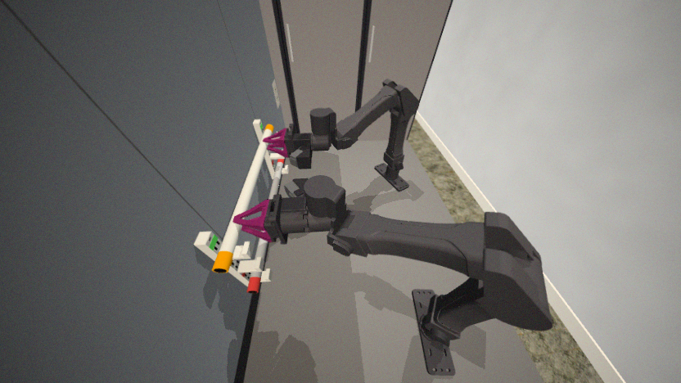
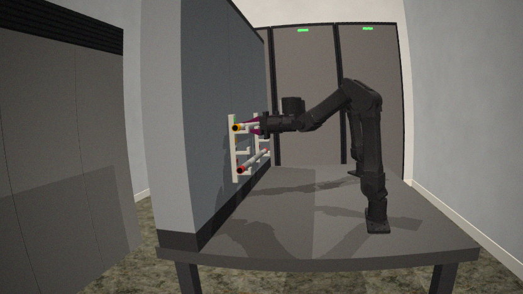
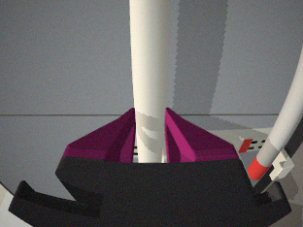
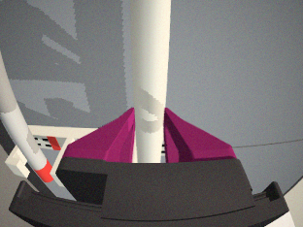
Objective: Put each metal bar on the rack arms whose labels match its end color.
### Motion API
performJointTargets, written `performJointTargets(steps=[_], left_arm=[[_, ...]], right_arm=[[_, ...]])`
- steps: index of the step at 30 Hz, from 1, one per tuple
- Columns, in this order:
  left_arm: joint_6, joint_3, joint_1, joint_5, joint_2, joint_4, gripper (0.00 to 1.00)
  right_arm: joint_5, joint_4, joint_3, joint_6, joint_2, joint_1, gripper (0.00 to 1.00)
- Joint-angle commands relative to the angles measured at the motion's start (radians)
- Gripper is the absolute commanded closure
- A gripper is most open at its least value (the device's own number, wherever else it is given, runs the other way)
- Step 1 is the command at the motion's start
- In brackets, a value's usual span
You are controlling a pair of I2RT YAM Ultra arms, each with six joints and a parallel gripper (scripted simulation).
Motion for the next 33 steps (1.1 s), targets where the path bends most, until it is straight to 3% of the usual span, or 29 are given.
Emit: performJointTargets(steps=[1, 33], left_arm=[[0.002, 0.039, 0.004, 0.004, -0.024, -0.053, 1.0], [0.0, 0.133, 0.003, 0.001, -0.048, -0.174, 1.0]], right_arm=[[-0.003, -0.054, 0.041, 0.001, -0.021, -0.007, 1.0], [-0.001, -0.172, 0.133, 0.002, -0.045, -0.006, 1.0]])
